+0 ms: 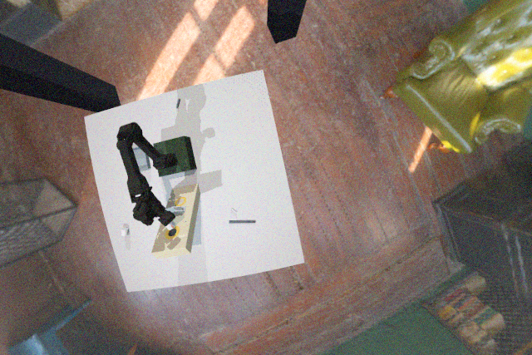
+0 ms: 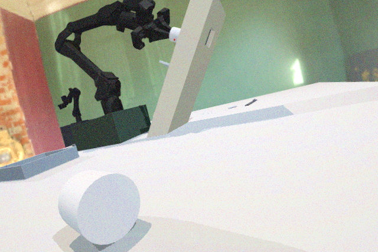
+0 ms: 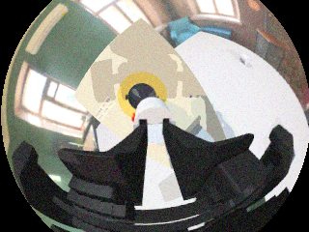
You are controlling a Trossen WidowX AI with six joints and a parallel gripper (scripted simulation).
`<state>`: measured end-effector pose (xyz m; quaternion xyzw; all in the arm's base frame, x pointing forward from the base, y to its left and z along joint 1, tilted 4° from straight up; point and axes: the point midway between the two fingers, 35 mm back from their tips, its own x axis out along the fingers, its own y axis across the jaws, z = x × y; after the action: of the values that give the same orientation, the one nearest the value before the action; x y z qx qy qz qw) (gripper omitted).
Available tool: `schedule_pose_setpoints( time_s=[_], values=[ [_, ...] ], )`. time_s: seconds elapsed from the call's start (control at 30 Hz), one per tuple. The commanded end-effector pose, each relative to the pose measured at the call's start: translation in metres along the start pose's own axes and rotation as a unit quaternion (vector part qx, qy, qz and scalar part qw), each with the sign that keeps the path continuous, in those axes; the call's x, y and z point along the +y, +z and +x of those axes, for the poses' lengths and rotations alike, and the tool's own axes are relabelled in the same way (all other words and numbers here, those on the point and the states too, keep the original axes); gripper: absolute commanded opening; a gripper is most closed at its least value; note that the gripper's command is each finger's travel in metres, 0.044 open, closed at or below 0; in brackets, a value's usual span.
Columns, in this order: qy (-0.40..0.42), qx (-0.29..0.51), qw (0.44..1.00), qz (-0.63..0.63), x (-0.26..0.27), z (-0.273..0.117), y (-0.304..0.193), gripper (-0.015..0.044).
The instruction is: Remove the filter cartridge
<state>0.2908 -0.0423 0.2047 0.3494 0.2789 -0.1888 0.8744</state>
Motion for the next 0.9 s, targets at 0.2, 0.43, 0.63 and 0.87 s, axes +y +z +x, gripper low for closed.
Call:
schedule_pose_setpoints(
  time_s=[0.2, 0.43, 0.63, 0.87],
  values=[
    [0.003, -0.007, 1.000, 0.002, -0.020, 0.002, -0.022, 0.0000],
    [0.003, -0.007, 1.000, 0.002, -0.036, 0.006, -0.040, 0.0000],
    [-0.001, 0.001, 1.000, 0.000, -0.034, 0.007, -0.038, 0.0088],
    [0.000, 0.000, 1.000, 0.000, -0.035, 0.007, -0.039, 0.0088]
  ],
)
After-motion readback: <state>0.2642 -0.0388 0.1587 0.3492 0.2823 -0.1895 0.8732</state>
